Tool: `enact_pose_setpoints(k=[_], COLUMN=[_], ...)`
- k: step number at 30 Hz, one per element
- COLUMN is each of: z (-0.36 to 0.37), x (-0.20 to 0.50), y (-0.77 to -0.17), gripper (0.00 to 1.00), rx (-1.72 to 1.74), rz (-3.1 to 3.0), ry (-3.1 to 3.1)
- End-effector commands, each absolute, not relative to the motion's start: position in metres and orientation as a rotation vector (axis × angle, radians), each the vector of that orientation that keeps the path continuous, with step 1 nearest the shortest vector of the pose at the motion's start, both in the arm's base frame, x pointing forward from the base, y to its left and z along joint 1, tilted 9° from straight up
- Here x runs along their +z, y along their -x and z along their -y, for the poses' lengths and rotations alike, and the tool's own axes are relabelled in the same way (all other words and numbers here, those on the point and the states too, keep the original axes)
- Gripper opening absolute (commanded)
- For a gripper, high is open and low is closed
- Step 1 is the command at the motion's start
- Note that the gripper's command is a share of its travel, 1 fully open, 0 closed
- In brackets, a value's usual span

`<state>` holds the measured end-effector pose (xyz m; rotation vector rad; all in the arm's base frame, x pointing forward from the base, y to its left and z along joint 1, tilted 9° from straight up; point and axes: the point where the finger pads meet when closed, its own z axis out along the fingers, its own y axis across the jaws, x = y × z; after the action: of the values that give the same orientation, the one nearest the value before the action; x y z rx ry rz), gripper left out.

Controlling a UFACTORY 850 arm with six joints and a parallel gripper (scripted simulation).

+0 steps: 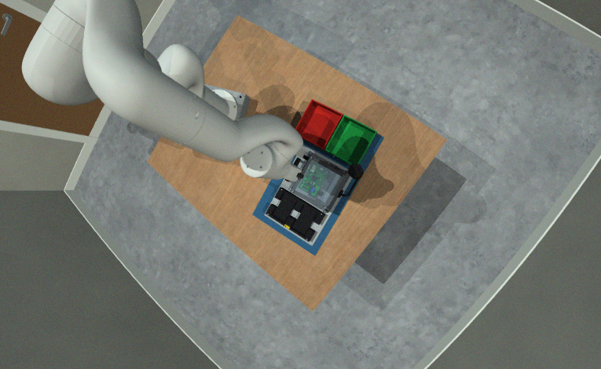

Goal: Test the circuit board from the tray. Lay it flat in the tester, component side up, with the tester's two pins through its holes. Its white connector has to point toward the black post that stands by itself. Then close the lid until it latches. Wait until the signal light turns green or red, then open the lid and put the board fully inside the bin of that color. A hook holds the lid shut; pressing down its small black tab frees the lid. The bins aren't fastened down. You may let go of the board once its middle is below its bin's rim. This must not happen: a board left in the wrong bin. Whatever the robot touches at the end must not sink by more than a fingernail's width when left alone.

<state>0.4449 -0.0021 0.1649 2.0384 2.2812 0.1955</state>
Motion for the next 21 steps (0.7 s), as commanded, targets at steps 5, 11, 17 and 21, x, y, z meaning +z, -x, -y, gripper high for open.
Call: enact_pose_setpoints(k=[5,11,17,21], z=[0.002,0.001,0.001,0.001], x=[0.129,0.115,0.106,0.103], y=[-0.438,-0.437,-0.436,-0.436], gripper=[0.0,0.0,0.0,0.0], rx=[0.21,0.211,0.21,0.211], rz=[-2.282,-2.283,-2.282,-2.283], ry=[-2.037,-2.037,-2.037,-2.037])
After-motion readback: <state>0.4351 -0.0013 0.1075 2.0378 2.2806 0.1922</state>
